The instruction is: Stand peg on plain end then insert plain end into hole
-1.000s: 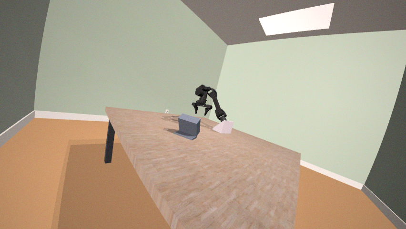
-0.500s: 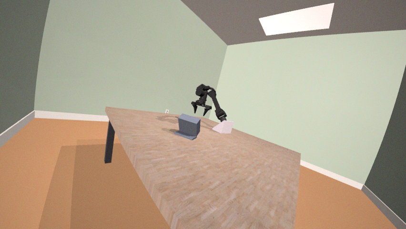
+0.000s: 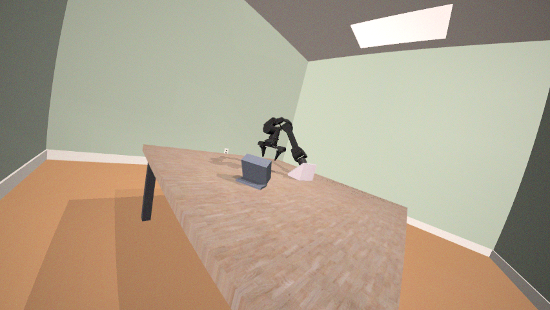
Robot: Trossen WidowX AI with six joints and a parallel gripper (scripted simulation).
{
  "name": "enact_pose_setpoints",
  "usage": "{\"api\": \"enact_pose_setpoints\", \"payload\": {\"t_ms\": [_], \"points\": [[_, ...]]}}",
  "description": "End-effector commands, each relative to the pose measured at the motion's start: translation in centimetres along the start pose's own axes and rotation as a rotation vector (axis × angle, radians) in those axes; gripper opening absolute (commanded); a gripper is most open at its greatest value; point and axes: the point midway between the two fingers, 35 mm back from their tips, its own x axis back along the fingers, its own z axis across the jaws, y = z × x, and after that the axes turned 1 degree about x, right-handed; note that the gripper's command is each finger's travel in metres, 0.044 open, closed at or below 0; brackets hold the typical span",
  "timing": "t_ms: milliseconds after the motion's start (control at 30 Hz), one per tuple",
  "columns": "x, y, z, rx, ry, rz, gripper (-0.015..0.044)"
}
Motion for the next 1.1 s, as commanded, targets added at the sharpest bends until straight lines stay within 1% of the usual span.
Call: {"api": "enact_pose_setpoints", "payload": {"t_ms": [0,1067], "points": [[-0.8,-0.1,0.0,0.007,-0.003,0.006,0.044],[-5.6,-0.4,-0.1,0.006,-0.007,0.008,0.044]]}}
